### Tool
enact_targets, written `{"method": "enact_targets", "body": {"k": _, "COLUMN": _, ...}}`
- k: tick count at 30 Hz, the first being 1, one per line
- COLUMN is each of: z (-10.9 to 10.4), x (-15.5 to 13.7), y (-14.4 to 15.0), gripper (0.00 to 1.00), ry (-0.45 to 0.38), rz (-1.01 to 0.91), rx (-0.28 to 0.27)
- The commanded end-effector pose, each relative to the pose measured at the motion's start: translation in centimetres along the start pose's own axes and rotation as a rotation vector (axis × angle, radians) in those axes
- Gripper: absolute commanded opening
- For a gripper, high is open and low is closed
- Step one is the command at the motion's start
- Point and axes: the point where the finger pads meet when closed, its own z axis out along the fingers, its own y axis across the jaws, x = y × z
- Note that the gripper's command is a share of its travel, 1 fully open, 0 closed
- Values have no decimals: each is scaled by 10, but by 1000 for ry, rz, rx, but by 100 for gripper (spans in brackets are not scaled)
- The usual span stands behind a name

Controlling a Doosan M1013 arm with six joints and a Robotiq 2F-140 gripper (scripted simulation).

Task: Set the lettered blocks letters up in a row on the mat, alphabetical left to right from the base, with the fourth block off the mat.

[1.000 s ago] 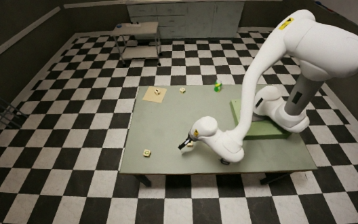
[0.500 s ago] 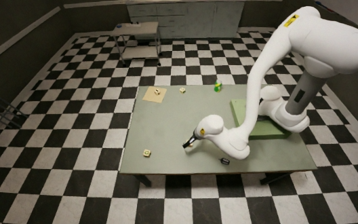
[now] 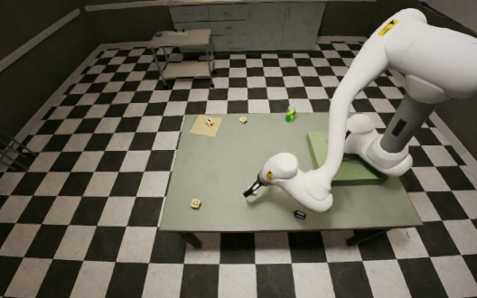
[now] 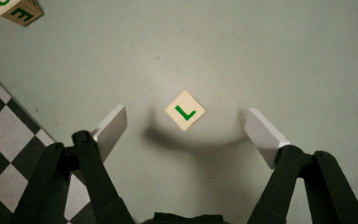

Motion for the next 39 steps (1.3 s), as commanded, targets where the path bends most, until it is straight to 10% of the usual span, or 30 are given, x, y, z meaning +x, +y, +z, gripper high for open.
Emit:
{"method": "enact_targets", "body": {"k": 1, "z": -1, "x": 0, "y": 0, "gripper": 100, "ry": 0, "rz": 1, "rx": 1}}
{"method": "enact_targets", "body": {"k": 23, "z": 6, "x": 19, "y": 6, "gripper": 100, "ry": 0, "rz": 1, "rx": 1}}
{"method": "enact_targets", "body": {"k": 39, "z": 79, "x": 223, "y": 70, "gripper": 100, "ry": 1, "rz": 1, "rx": 1}}
